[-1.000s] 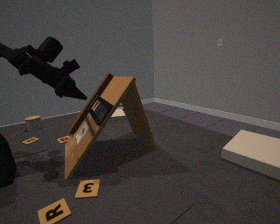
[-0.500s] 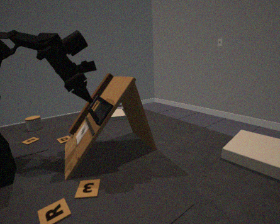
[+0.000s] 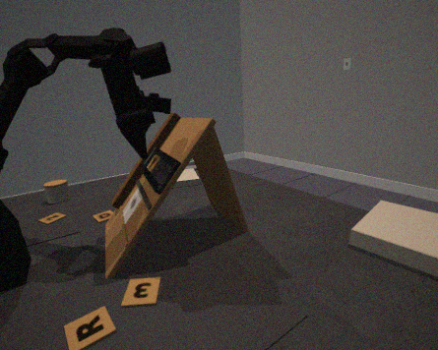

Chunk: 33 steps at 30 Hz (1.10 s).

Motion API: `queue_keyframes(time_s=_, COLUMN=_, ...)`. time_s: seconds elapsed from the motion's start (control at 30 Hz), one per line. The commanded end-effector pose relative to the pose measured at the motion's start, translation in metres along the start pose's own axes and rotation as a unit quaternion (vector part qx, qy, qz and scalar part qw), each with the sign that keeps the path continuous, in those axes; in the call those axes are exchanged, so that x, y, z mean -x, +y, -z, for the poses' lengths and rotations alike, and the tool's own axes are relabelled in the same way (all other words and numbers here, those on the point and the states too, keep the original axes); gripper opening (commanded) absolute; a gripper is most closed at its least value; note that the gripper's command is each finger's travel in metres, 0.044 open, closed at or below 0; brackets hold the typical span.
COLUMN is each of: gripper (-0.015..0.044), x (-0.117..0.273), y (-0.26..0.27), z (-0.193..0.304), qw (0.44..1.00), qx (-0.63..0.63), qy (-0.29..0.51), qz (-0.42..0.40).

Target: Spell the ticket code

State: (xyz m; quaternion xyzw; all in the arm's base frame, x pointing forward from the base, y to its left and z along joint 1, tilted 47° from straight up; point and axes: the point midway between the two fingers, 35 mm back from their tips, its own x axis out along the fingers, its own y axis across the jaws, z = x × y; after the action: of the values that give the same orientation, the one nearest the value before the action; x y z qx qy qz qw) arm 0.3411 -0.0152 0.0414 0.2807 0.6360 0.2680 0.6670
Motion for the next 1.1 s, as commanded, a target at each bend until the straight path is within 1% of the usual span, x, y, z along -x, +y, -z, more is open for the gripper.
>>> queue_keyframes(time_s=0.0, gripper=0.0000, x=0.001, y=0.000, z=0.000, qw=1.000, qx=0.003, qy=0.009, qz=-0.001)
queue_keyframes(time_s=1.07, gripper=0.0000, x=-0.012, y=0.000, z=-0.011, qw=1.000, qx=0.003, qy=0.008, qz=-0.001)
